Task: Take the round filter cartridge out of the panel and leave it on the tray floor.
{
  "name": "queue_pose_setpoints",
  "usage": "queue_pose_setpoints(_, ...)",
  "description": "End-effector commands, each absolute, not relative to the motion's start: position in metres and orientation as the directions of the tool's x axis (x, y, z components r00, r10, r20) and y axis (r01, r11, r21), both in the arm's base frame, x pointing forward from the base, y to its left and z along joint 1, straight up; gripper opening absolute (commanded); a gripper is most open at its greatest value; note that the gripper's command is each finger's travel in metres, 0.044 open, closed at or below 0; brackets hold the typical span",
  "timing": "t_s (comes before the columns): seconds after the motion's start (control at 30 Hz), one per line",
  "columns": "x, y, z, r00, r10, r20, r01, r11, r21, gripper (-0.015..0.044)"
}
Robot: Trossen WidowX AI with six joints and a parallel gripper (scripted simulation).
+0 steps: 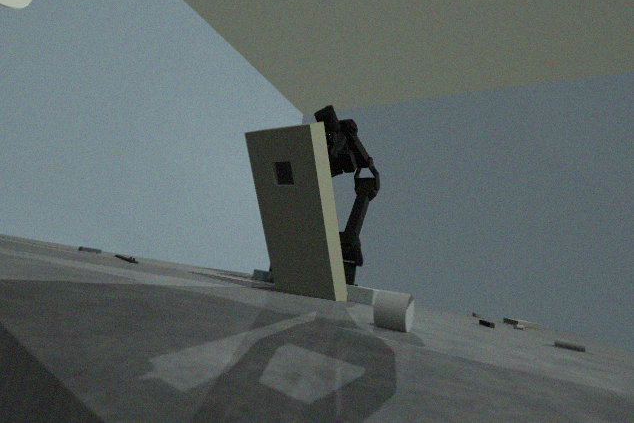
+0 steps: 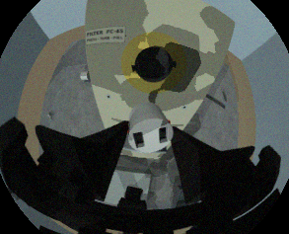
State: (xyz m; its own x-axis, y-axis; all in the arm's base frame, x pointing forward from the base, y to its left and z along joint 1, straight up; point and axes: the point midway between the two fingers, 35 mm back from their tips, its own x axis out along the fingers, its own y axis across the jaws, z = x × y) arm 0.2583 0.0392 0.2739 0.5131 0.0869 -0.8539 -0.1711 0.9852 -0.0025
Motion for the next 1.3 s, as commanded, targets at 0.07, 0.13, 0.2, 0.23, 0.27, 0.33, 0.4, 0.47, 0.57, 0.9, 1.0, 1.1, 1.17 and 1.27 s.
queue_pose_setpoints(0.07,0.25,0.038,0.295,0.518,0.088,-0.851,-0.171,0.985,-0.003,0.0)
queue_pose_setpoints(0.13,0.246,0.037,0.302,0.518,0.088,-0.851,-0.171,0.985,-0.003,0.0)
queue_pose_setpoints(0.2,0.242,0.036,0.309,0.517,0.088,-0.851,-0.171,0.985,-0.003,0.0)
queue_pose_setpoints(0.23,0.239,0.036,0.312,0.517,0.088,-0.851,-0.171,0.985,-0.003,0.0)
queue_pose_setpoints(0.27,0.237,0.036,0.316,0.517,0.088,-0.852,-0.171,0.985,-0.003,0.0)
queue_pose_setpoints(0.33,0.233,0.035,0.322,0.516,0.087,-0.852,-0.171,0.985,-0.003,0.0)
queue_pose_setpoints(0.4,0.231,0.034,0.325,0.516,0.087,-0.852,-0.171,0.985,-0.003,0.0)
queue_pose_setpoints(0.47,0.232,0.031,0.325,0.514,0.086,-0.853,-0.171,0.985,-0.004,0.0)
queue_pose_setpoints(0.57,0.235,0.023,0.323,0.511,0.084,-0.856,-0.172,0.985,-0.005,0.0)
queue_pose_setpoints(0.9,0.244,-0.006,0.32,0.506,0.081,-0.859,-0.173,0.985,-0.009,0.0)
queue_pose_setpoints(1.0,0.246,-0.015,0.319,0.506,0.081,-0.859,-0.173,0.985,-0.009,0.0)
queue_pose_setpoints(1.1,0.248,-0.025,0.318,0.508,0.08,-0.858,-0.173,0.985,-0.01,0.0)
queue_pose_setpoints(1.17,0.249,-0.031,0.317,0.509,0.08,-0.857,-0.172,0.985,-0.011,0.0)
queue_pose_setpoints(1.27,0.25,-0.041,0.317,0.513,0.079,-0.855,-0.172,0.985,-0.012,0.0)
